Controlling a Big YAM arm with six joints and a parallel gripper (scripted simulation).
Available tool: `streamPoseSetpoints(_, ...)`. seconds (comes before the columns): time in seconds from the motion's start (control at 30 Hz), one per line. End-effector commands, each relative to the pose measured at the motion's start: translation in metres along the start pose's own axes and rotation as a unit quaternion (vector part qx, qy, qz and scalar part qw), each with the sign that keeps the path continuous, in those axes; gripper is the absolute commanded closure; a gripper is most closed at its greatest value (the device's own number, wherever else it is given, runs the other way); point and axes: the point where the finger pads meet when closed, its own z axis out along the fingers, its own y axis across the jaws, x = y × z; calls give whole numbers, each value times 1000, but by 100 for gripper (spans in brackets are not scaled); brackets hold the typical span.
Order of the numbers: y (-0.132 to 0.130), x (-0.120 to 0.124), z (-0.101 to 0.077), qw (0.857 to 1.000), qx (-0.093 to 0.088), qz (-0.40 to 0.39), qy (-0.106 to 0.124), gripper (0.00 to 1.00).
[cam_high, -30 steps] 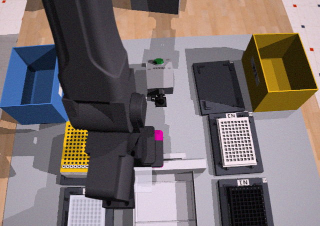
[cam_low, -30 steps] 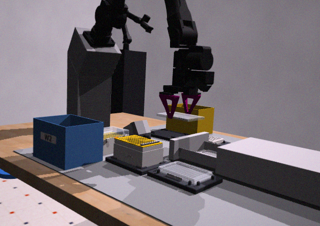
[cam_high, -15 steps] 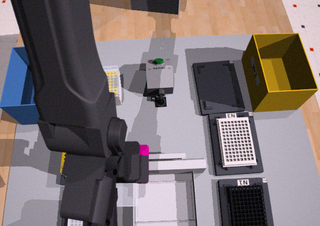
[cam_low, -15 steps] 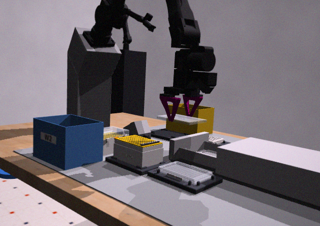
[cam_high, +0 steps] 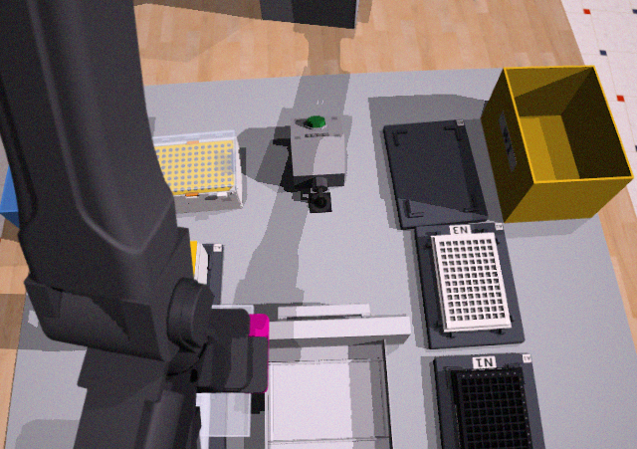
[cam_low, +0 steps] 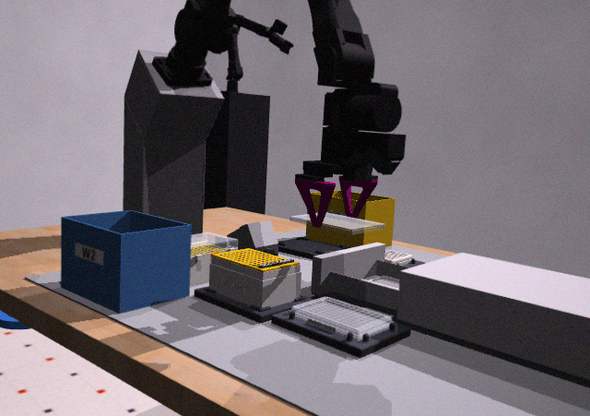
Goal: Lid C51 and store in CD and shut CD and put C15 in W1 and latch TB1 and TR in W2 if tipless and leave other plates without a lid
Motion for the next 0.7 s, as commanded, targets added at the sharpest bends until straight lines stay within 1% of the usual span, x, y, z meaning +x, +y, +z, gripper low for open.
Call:
streamPoseSetpoints(0.0, -12, -24, -7, 1000, 5, -7, -15, 100)
streamPoseSetpoints(0.03, -12, -24, -7, 1000, 5, -7, -15, 100)
streamPoseSetpoints(0.07, -11, -36, -20, 1000, 6, -10, -29, 100)
streamPoseSetpoints(0.13, -18, -31, -7, 1000, 5, -7, -15, 100)
streamPoseSetpoints(0.5, -39, -54, -11, 1000, 6, -7, -18, 100)
streamPoseSetpoints(0.6, -41, -55, -9, 1000, 6, -7, -17, 100)
streamPoseSetpoints(0.63, -38, -66, -23, 999, 6, -11, -30, 100)
streamPoseSetpoints(0.67, -43, -60, -11, 1000, 5, -8, -19, 100)
